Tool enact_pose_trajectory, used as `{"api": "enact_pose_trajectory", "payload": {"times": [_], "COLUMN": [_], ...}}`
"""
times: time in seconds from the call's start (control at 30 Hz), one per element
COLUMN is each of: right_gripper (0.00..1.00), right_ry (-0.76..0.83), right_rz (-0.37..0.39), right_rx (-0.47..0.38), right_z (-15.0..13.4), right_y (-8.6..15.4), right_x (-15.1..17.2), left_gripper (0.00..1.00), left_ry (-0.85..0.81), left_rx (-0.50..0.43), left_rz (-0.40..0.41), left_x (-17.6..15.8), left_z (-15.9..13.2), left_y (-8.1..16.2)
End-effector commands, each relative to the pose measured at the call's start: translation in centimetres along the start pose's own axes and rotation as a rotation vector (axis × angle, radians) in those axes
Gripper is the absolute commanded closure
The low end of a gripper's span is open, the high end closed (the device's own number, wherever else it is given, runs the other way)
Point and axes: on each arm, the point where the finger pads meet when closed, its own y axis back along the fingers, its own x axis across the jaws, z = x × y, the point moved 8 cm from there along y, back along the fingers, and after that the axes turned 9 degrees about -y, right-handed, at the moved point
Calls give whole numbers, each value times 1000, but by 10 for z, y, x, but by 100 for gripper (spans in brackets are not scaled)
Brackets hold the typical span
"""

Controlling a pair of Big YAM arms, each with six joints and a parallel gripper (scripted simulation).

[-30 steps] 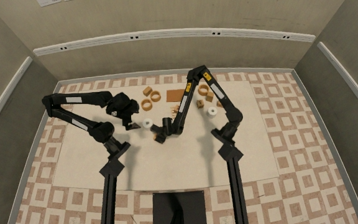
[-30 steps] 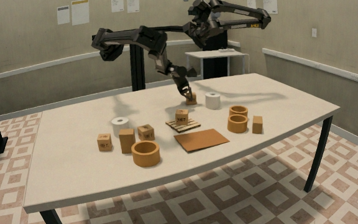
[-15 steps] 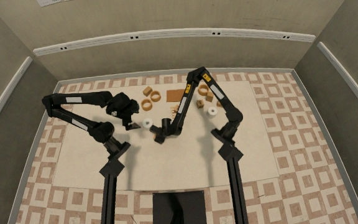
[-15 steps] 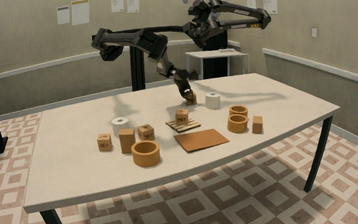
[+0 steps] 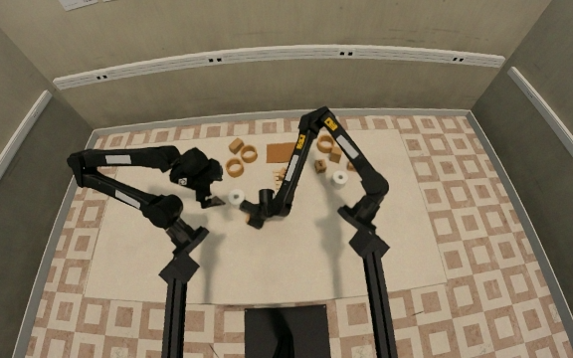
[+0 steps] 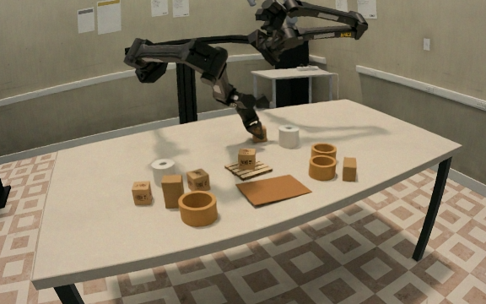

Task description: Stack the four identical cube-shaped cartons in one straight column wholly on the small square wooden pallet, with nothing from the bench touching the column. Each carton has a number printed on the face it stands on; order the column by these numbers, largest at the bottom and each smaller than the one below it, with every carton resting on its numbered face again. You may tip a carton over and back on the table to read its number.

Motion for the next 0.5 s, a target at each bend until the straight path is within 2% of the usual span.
{"api": "enact_pose_trajectory", "payload": {"times": [0.0, 0.4, 0.47], "right_gripper": [37, 51, 74], "right_ry": [6, 6, 6], "right_rz": [2, 2, 2], "right_rx": [-1, -1, -1], "right_z": [0, 0, 0], "right_y": [0, 0, 0], "right_x": [0, 0, 0], "left_gripper": [0, 0, 0], "left_ry": [25, 25, 25], "left_rx": [-24, -24, -24], "left_rz": [6, 6, 6], "left_x": [8, 8, 8], "left_z": [9, 9, 9], "left_y": [9, 9, 9]}}
